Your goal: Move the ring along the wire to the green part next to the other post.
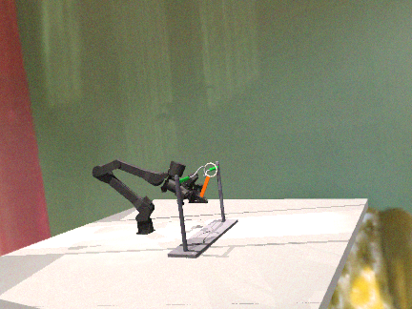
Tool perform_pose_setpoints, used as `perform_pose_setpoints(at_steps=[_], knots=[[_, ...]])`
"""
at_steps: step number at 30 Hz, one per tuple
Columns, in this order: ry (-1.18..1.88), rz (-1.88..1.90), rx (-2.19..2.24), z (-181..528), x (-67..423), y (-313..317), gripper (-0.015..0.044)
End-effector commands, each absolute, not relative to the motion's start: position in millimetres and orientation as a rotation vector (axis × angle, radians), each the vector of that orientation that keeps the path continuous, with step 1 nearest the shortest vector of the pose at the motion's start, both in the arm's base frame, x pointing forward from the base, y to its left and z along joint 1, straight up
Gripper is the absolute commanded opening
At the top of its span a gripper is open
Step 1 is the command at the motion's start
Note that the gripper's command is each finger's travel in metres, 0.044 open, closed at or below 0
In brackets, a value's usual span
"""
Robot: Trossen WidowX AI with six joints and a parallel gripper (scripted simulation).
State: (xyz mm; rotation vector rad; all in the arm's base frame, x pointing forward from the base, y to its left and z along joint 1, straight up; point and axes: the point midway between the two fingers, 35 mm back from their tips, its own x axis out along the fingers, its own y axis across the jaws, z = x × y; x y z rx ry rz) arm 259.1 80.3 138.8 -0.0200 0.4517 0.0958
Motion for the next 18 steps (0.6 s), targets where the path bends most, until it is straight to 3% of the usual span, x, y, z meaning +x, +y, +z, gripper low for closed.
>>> perform_pose_setpoints(at_steps=[1,18], knots=[[0.447,0.09,-0.015,140,259,84,-0.015],[0.445,0.089,-0.014,135,259,95,-0.015]])
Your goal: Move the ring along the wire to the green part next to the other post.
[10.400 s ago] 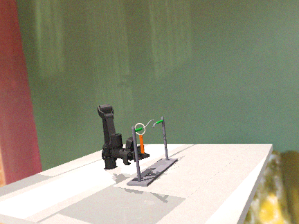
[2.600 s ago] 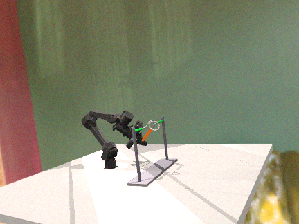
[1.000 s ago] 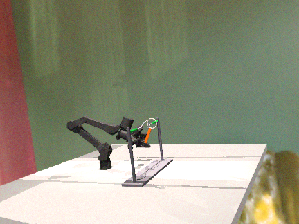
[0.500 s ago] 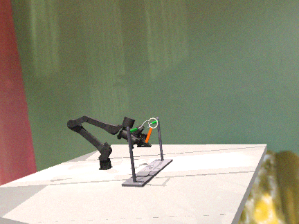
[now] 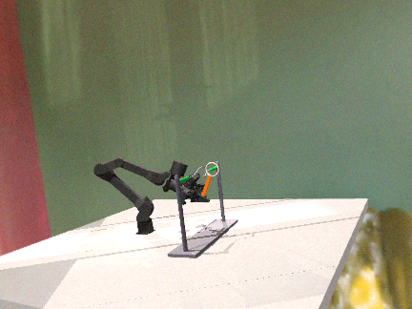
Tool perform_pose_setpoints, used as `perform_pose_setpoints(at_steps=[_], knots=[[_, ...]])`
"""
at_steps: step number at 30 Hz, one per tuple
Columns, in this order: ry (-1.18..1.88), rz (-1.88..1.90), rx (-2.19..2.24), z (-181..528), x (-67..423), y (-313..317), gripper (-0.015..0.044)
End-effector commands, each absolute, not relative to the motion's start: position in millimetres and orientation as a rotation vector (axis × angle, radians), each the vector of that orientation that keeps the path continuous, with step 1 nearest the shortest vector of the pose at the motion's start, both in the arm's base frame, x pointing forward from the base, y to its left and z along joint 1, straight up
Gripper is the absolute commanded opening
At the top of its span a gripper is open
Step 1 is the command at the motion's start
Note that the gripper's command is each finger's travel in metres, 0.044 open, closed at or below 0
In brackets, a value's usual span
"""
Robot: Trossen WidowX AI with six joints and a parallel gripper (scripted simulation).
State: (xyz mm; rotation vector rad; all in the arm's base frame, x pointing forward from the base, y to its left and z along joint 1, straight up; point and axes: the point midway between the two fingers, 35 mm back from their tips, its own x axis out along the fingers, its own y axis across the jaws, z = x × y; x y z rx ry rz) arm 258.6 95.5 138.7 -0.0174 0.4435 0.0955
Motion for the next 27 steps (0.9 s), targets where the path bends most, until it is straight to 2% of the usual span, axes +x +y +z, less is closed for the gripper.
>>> perform_pose_setpoints(at_steps=[1,27], knots=[[0.445,0.089,-0.014,133,259,96,-0.015],[0.444,0.089,-0.014,120,258,96,-0.015]])
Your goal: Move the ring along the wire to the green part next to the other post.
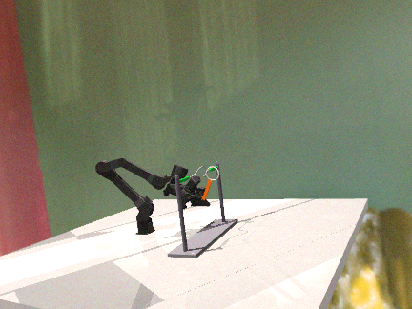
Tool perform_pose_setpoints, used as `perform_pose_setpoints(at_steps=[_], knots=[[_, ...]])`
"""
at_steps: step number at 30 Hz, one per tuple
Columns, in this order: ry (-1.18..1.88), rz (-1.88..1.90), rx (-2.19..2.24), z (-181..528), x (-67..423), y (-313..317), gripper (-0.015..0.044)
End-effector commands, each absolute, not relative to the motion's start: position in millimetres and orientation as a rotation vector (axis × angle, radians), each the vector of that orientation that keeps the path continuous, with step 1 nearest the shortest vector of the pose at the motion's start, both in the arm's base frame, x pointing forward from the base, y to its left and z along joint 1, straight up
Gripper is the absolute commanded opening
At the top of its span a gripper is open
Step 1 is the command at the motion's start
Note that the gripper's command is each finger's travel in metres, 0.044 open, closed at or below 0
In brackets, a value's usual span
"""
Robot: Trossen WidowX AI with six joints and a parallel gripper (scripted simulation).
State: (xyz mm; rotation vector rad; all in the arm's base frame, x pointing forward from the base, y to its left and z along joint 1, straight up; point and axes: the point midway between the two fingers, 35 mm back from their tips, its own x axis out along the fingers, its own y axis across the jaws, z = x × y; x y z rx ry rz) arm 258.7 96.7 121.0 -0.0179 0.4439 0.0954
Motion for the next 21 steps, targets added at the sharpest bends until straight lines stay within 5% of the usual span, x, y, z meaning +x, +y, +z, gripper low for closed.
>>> perform_pose_setpoints(at_steps=[1,8,21], knots=[[0.444,0.089,-0.014,120.1,258.5,95.7,-0.015],[0.444,0.089,-0.014,120.1,258.5,95.7,-0.015],[0.445,0.095,-0.017,122.1,256.6,96.9,0.016]])
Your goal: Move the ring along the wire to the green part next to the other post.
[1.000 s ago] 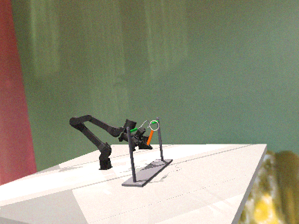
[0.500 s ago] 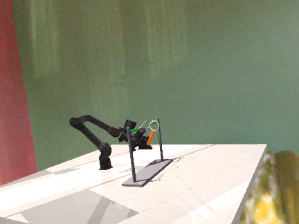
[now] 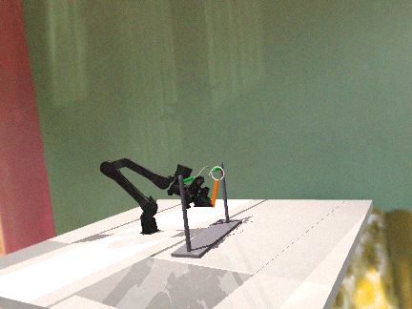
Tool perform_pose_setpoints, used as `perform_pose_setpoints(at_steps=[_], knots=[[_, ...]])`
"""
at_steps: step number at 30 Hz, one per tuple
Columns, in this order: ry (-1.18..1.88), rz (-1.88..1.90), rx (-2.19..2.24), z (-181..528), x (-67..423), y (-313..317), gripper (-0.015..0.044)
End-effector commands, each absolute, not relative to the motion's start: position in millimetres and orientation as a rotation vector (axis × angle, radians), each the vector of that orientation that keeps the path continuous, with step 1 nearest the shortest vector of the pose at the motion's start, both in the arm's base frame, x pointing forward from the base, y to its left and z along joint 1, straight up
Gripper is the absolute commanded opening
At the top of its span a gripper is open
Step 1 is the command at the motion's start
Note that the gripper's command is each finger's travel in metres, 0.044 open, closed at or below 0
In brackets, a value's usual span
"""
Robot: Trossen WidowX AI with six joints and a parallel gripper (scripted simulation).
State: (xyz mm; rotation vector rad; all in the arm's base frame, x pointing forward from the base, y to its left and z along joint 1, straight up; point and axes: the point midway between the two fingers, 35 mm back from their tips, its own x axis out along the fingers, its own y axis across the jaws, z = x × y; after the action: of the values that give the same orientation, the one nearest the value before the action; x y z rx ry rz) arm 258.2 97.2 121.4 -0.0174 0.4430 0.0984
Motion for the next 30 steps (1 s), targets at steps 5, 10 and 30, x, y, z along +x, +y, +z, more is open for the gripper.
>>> perform_pose_setpoints(at_steps=[5,10,30], knots=[[0.448,0.093,-0.016,127,247,97,0.016],[0.45,0.092,-0.015,132,236,97,0.016],[0.449,0.089,-0.014,141,213,92,0.016]])
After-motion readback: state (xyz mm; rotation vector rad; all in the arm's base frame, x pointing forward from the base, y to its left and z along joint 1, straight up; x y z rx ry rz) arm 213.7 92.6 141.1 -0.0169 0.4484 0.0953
